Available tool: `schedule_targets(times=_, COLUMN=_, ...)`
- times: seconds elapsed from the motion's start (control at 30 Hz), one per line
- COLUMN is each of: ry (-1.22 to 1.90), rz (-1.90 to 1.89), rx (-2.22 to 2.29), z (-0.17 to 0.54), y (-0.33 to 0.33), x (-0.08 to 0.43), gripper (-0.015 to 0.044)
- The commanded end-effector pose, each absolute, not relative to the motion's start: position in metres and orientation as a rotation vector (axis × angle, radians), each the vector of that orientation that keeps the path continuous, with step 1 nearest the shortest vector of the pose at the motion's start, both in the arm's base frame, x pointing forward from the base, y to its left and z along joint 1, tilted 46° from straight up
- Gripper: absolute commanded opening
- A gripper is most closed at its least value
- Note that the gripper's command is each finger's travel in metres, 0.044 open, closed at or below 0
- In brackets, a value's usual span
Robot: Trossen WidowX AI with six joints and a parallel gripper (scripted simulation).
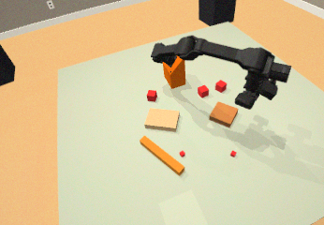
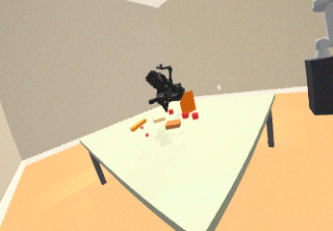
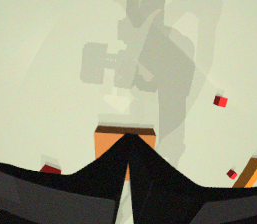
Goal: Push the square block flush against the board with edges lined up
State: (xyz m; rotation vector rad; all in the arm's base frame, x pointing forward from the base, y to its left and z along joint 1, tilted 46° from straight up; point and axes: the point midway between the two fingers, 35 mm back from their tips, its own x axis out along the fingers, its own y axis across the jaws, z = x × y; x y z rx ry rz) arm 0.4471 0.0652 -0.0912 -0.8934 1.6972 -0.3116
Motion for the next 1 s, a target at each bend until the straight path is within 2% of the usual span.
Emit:
schedule_targets(times=0.0, ry=1.705, rz=-0.314, rx=-0.885, z=-0.093, y=0.064, x=0.446, gripper=0.0000)
schedule_targets(times=0.67, ry=1.698, rz=-0.317, rx=-0.889, z=-0.092, y=0.064, x=0.447, gripper=0.0000)
schedule_targets(times=0.97, ry=1.606, rz=-0.539, rx=-0.672, z=-0.072, y=0.033, x=0.453, gripper=0.0000)
